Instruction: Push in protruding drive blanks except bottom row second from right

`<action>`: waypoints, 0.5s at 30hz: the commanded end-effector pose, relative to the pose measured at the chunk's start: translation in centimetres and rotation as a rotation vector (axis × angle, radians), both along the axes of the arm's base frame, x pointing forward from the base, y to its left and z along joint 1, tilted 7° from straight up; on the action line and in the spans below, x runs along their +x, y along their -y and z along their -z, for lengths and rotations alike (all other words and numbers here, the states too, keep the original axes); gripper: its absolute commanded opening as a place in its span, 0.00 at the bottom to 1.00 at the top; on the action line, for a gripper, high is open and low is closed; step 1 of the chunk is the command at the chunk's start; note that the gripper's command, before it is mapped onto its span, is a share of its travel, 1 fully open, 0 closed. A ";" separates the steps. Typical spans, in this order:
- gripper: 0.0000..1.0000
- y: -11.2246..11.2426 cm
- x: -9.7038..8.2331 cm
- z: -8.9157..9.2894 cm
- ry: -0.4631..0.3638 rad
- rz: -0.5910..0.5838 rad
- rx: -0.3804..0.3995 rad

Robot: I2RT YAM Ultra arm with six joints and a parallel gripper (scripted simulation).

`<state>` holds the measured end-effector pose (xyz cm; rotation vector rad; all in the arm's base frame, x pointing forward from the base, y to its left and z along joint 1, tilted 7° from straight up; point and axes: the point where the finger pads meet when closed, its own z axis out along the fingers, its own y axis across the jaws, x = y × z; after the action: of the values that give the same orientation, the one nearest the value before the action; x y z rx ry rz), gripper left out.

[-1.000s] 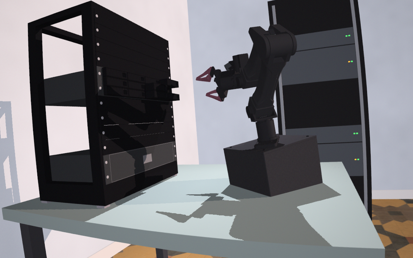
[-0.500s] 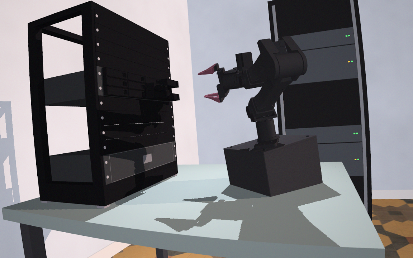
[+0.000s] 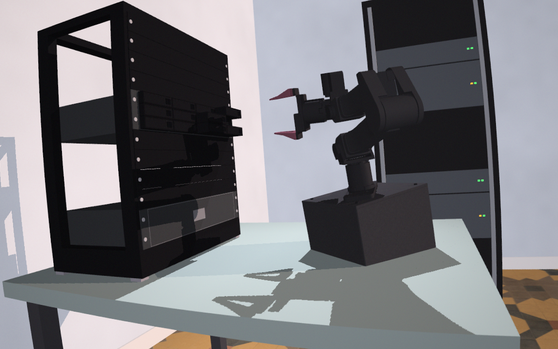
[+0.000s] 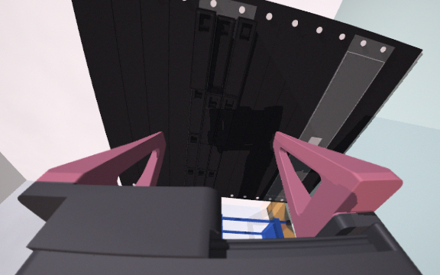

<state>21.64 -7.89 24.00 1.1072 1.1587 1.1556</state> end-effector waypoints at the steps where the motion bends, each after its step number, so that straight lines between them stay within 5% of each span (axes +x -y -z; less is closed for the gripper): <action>1: 1.00 -0.4 -0.6 -0.5 0.008 0.005 0.058; 14: 1.00 -1.0 -0.7 0.7 0.003 -0.017 0.172; 15: 1.00 -1.3 -0.9 -0.6 0.019 -0.020 0.144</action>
<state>21.23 -6.85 23.46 1.2151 1.1003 1.2905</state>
